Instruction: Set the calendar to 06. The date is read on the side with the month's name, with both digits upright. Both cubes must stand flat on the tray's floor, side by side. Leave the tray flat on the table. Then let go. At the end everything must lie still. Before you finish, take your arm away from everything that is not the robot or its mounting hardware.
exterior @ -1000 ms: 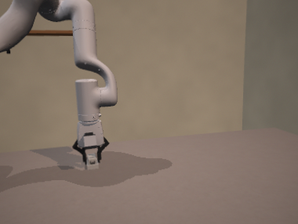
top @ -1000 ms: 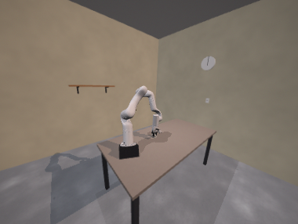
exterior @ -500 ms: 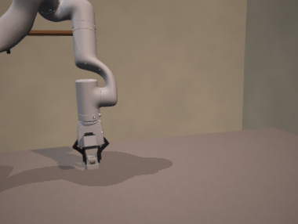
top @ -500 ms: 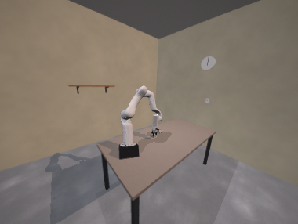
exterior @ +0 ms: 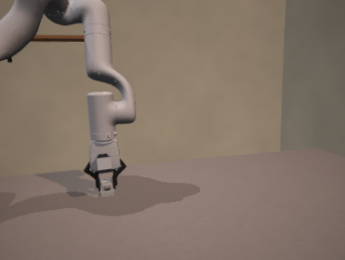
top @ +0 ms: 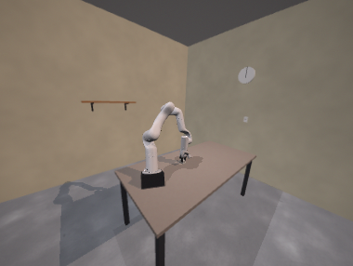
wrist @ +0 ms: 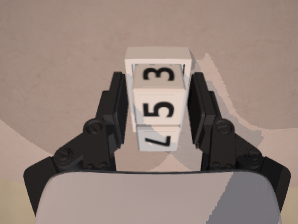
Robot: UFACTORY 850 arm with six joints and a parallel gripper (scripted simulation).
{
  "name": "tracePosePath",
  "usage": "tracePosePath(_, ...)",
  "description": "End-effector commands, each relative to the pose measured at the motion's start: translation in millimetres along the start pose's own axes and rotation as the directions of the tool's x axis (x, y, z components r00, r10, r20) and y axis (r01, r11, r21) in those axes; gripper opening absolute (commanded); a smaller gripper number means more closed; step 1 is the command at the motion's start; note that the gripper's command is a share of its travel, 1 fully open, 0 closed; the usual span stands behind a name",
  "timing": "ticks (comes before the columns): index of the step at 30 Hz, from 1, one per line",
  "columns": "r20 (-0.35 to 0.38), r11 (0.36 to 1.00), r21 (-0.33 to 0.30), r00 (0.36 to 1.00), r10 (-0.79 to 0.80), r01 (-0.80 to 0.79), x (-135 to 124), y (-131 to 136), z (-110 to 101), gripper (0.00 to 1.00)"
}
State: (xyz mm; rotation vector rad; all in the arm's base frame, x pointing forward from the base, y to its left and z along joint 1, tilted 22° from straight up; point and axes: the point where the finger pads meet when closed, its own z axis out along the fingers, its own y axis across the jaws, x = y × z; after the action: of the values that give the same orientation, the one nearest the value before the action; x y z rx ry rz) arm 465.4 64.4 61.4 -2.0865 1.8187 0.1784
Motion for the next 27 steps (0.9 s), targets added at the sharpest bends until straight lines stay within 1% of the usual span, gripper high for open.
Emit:
tracePosePath(1, 0.0, 1.0, 0.001, 1.0, 0.0, 0.0, 0.1, -0.7, -0.4, 0.49)
tracePosePath(2, 0.0, 1.0, 0.001, 1.0, 0.0, 0.0, 0.1, -0.7, -0.4, 0.49)
tracePosePath(3, 0.0, 1.0, 0.001, 1.0, 0.0, 0.0, 0.1, -0.7, -0.4, 0.29)
tracePosePath(27, 0.0, 1.0, 0.001, 1.0, 0.0, 0.0, 0.1, -0.7, -0.4, 0.29)
